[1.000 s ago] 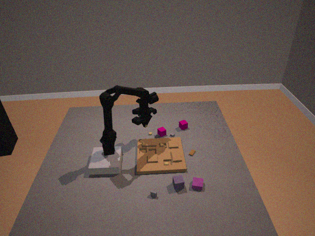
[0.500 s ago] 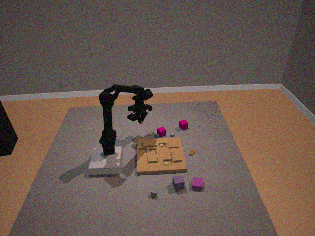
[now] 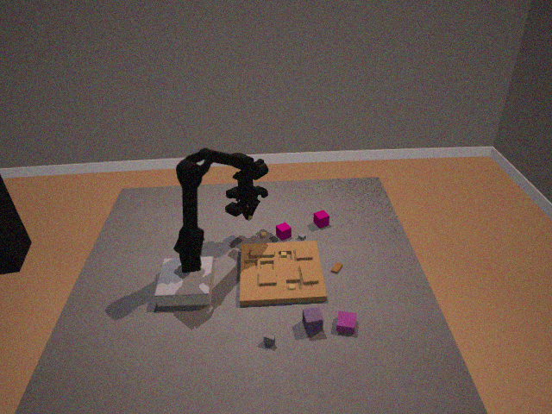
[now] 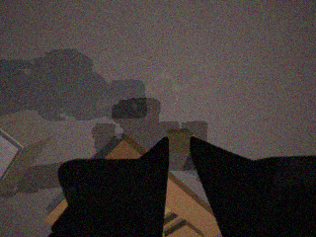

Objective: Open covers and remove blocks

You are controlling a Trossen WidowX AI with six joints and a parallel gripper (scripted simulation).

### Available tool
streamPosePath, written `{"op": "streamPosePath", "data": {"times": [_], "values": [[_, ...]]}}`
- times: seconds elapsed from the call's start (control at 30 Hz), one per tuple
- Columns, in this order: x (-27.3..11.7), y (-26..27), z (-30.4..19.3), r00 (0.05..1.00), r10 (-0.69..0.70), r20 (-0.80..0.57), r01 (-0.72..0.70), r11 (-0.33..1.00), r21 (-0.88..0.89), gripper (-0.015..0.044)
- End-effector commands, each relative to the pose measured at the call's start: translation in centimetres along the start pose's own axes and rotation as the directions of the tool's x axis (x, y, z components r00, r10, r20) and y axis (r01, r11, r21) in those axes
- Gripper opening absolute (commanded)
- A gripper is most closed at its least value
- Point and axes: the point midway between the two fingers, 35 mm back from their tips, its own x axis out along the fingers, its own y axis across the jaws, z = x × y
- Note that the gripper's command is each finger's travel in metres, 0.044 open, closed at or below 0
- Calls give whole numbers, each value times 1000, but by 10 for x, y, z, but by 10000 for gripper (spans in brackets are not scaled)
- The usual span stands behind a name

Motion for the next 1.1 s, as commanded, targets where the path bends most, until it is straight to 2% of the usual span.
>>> {"op": "streamPosePath", "data": {"times": [0.0, 1.07], "values": [[9, 3, 0, 1000, 13, 2, -13, 1000, 4, 80], [62, 4, 1, 1000, 14, 2, -14, 1000, 4, 80]]}}
